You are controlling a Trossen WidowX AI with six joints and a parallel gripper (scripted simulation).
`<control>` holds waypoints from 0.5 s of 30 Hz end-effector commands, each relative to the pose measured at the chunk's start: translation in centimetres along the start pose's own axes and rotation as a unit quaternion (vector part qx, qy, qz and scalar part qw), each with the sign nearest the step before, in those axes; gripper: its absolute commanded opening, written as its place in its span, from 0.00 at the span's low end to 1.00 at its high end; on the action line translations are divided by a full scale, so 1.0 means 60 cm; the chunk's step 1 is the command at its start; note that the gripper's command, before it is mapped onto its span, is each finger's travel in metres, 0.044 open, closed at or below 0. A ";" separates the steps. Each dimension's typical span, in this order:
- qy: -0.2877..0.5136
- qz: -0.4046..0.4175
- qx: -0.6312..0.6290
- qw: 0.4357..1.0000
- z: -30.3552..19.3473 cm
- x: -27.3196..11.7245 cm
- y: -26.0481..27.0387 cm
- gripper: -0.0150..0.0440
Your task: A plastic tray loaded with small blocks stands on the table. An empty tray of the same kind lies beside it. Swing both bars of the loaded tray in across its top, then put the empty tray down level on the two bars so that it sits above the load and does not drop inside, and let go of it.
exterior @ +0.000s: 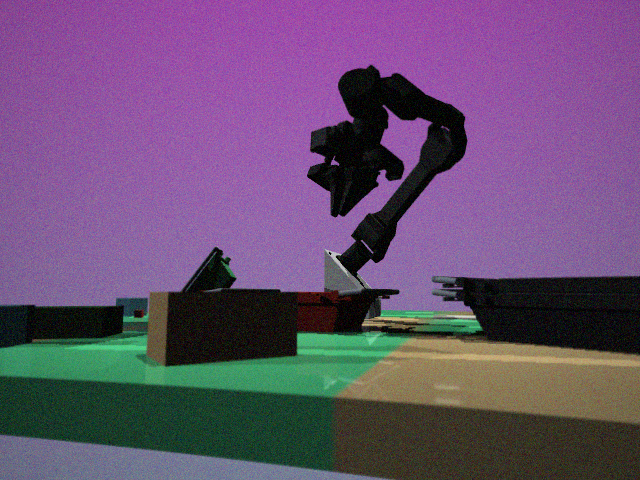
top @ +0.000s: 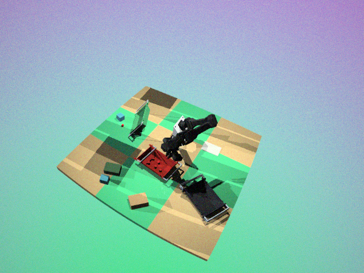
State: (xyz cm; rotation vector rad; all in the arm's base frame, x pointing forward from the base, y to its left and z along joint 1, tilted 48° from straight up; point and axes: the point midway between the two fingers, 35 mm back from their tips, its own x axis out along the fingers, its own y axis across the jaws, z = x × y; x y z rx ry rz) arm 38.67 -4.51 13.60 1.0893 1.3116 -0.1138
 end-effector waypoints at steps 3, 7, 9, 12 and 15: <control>0.154 0.065 -0.207 0.964 -0.089 0.097 0.090 0.40; 0.169 0.075 -0.228 0.956 -0.100 0.107 0.099 0.40; 0.169 0.075 -0.228 0.956 -0.100 0.107 0.099 0.40; 0.169 0.075 -0.228 0.956 -0.100 0.107 0.099 0.40; 0.169 0.075 -0.228 0.956 -0.102 0.114 0.099 0.40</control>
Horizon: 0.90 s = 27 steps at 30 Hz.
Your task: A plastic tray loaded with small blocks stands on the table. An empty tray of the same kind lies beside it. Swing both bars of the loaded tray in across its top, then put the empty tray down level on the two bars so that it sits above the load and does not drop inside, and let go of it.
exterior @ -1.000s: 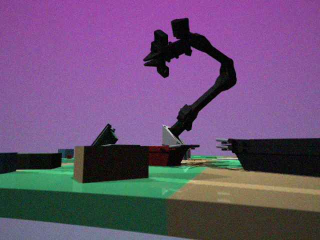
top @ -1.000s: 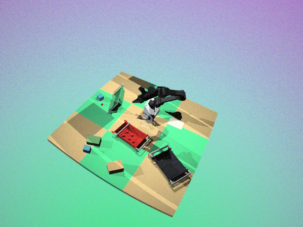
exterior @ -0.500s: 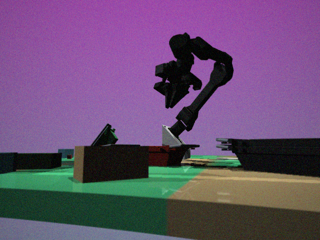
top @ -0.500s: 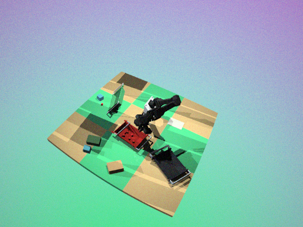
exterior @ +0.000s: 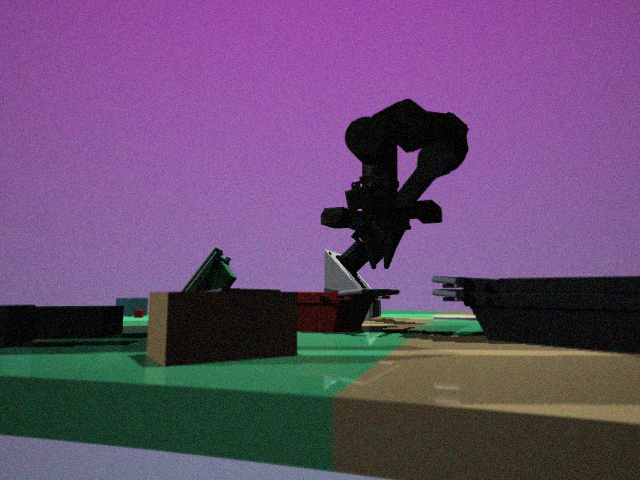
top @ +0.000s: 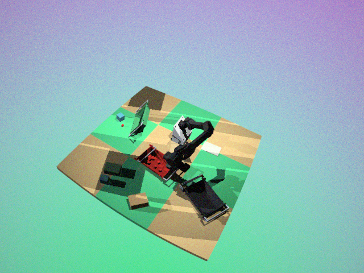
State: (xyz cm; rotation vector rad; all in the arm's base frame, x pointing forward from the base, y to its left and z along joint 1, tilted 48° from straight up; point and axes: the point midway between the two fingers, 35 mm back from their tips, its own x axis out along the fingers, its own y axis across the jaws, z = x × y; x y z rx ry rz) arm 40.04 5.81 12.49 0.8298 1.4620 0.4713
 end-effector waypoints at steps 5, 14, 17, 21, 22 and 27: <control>0.002 0.004 -0.007 1.000 0.003 0.041 0.004 0.40; 0.002 0.006 -0.007 1.000 0.001 0.100 0.005 0.40; 0.002 0.006 -0.007 1.000 0.001 0.100 0.005 0.40; 0.002 0.005 -0.007 1.000 0.001 0.084 -0.004 0.40; 0.002 0.005 -0.007 1.000 0.001 0.078 -0.008 0.40; 0.002 0.004 -0.007 1.000 0.001 0.053 -0.025 0.40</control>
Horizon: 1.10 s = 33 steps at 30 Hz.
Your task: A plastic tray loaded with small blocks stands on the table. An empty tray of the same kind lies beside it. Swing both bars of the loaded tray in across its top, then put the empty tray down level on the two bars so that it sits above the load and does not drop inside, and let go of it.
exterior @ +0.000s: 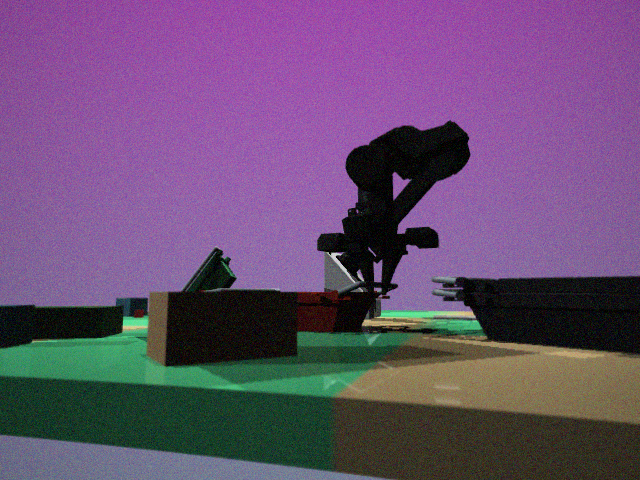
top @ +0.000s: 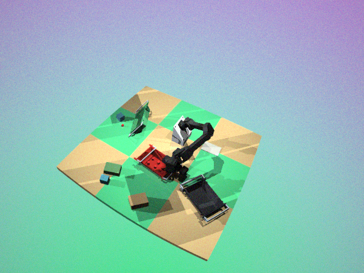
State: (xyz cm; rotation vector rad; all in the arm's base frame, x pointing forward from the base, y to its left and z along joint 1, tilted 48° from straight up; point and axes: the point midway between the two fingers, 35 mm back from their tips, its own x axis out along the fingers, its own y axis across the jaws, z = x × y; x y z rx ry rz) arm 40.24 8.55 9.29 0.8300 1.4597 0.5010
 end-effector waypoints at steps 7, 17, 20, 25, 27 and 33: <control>-0.003 -0.005 0.001 1.000 0.002 -0.028 -0.045 0.40; -0.003 -0.006 0.001 1.000 0.002 -0.012 -0.098 0.40; -0.003 -0.006 0.001 1.000 0.002 0.004 -0.112 0.40; -0.003 -0.006 0.001 1.000 0.003 -0.004 -0.112 0.40; -0.003 -0.006 0.001 1.000 0.004 -0.019 -0.110 0.40; -0.003 -0.007 0.001 1.000 0.004 -0.070 -0.103 0.40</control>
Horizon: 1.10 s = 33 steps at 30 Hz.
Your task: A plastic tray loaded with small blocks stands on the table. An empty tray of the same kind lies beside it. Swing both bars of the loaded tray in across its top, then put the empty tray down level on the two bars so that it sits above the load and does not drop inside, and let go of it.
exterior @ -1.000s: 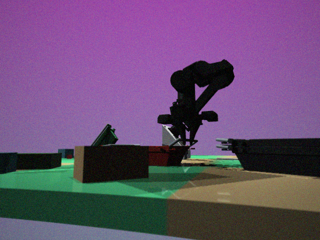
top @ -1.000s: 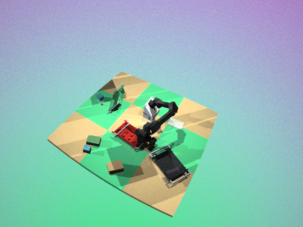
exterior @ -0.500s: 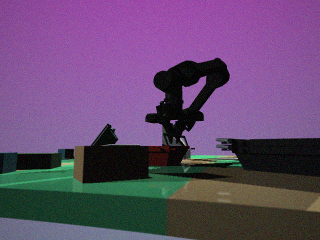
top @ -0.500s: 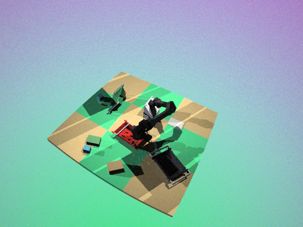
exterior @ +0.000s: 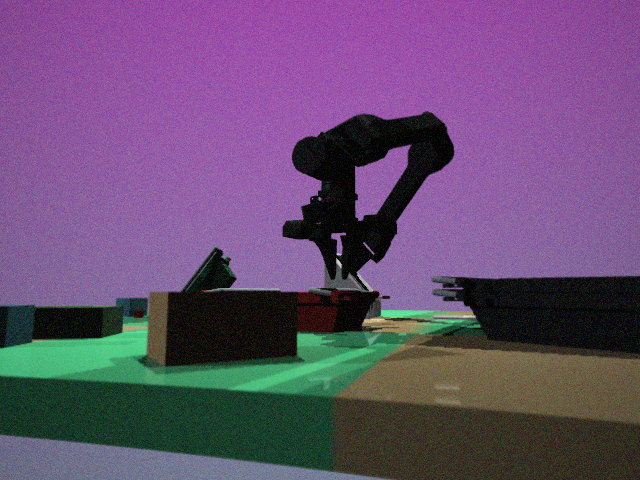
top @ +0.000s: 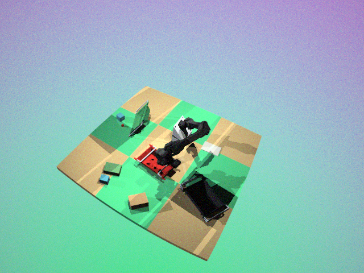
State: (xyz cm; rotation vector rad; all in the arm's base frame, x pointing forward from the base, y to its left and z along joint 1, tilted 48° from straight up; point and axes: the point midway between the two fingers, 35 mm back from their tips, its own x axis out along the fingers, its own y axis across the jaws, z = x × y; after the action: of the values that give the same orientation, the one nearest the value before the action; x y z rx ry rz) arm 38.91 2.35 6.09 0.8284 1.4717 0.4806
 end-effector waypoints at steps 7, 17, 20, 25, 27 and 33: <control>-0.004 0.001 0.000 1.000 0.002 -0.014 0.001 0.40; -0.004 0.001 0.000 1.000 0.002 -0.014 0.001 0.40; -0.004 0.001 0.000 1.000 0.002 -0.014 0.001 0.40; -0.004 0.001 0.000 1.000 0.002 -0.014 0.001 0.31; -0.004 0.001 0.000 1.000 0.002 -0.014 0.001 0.25; -0.004 0.001 0.000 1.000 0.002 -0.014 0.001 0.25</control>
State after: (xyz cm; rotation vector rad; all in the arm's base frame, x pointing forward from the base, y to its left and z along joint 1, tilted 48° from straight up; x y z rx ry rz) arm 38.98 1.73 6.77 0.8269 1.4621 0.4814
